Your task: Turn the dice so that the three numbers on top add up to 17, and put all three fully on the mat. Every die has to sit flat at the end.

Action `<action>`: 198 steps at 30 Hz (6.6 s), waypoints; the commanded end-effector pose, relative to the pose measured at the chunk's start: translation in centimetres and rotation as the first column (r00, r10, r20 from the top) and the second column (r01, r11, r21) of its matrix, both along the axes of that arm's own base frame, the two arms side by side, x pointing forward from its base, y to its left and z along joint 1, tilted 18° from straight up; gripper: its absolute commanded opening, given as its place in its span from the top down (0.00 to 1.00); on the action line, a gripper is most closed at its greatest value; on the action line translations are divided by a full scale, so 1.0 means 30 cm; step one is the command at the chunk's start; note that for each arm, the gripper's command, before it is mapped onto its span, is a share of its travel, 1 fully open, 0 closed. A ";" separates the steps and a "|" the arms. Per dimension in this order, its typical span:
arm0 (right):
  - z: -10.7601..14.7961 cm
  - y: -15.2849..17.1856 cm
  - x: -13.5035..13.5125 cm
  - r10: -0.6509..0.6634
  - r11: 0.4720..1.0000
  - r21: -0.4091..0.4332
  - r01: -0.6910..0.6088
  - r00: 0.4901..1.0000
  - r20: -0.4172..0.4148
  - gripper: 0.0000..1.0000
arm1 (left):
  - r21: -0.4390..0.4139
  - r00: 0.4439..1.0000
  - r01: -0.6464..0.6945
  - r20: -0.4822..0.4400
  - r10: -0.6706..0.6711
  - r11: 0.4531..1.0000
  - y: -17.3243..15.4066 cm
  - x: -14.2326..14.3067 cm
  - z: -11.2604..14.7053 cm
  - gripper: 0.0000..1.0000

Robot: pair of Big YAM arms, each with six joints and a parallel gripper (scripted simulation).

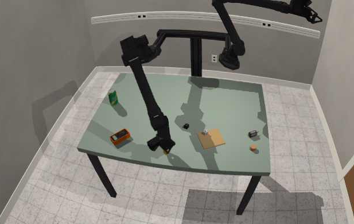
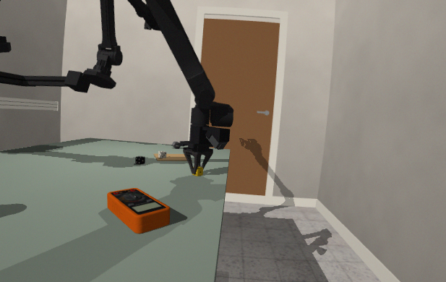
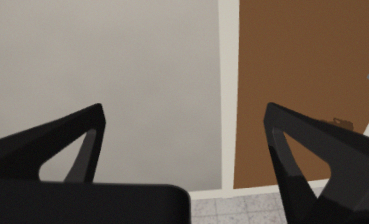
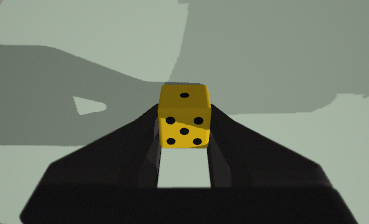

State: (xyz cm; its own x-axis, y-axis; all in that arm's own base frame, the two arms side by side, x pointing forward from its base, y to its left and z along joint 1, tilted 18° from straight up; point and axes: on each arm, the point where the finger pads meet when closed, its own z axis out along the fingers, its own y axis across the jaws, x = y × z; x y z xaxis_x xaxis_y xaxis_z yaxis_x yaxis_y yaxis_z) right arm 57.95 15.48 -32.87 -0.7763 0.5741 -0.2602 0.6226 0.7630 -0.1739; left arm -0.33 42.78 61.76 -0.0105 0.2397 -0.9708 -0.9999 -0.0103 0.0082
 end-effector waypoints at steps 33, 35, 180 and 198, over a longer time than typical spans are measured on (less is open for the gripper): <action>0.213 0.094 0.004 0.010 1.000 0.008 -0.010 1.000 0.022 0.80 | 0.059 1.000 -0.008 0.008 0.008 0.998 -0.054 -0.013 0.071 0.00; 0.262 0.108 -0.003 0.009 1.000 0.008 -0.010 1.000 0.022 0.80 | 0.059 1.000 -0.008 0.008 0.008 0.998 -0.054 -0.013 0.071 0.00; 0.031 0.026 0.055 -0.300 0.620 0.559 0.551 0.824 -0.480 0.80 | 0.059 1.000 -0.008 0.008 0.008 0.998 -0.054 -0.013 0.071 0.00; 0.031 0.026 0.056 -0.300 0.620 0.559 0.551 0.824 -0.480 0.72 | 0.059 1.000 -0.008 0.008 0.008 0.998 -0.054 -0.013 0.071 0.00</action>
